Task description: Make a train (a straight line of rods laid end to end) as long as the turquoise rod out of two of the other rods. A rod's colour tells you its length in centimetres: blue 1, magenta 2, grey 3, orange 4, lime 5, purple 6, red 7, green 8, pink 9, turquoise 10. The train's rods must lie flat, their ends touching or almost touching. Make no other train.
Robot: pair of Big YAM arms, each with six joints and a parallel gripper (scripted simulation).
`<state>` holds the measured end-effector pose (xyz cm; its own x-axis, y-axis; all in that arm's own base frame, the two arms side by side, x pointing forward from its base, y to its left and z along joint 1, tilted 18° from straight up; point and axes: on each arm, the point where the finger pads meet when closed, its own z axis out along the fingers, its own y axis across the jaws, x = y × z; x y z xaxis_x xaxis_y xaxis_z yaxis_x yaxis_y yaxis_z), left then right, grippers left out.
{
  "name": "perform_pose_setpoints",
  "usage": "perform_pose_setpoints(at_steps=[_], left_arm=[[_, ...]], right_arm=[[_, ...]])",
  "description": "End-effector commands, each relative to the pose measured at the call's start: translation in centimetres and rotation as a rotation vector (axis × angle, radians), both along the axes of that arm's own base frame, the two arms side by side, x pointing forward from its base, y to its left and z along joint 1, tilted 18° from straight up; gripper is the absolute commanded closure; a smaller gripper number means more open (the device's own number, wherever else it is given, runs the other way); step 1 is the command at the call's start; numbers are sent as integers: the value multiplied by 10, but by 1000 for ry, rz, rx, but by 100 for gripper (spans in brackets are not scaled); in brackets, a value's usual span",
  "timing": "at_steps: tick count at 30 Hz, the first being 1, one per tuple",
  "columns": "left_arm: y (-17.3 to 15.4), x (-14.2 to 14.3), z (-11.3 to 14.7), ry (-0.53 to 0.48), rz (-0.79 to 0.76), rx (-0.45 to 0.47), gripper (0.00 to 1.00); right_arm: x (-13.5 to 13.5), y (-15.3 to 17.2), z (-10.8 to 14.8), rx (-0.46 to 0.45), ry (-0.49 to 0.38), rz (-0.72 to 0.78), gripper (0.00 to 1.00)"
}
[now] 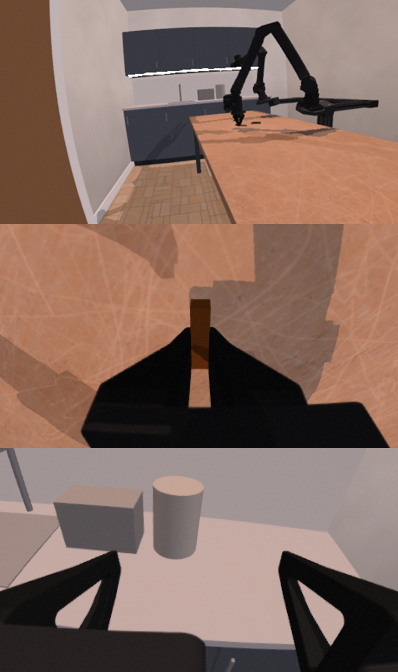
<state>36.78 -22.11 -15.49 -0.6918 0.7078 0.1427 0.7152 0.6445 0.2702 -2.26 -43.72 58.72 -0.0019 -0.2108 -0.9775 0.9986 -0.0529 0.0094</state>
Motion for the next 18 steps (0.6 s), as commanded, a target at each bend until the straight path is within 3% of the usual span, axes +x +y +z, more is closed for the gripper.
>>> perform_pose_setpoints(at_steps=[1,6,9,10,18], left_arm=[[6,7,-15,-5,-6,-1,96],[1,7,-25,-9,-23,-5,96],[0,10,-21,-18,-22,-12,96],[-5,18,-10,-43,-20,-30,96],[0,14,-18,-25,-16,-17,96]], right_arm=[[-6,19,46,-73,14,-13,0],[-6,19,46,-73,14,-13,0],[-6,19,46,-73,14,-13,0],[-6,19,46,-73,14,-13,0],[-6,19,46,-73,14,-13,0]])
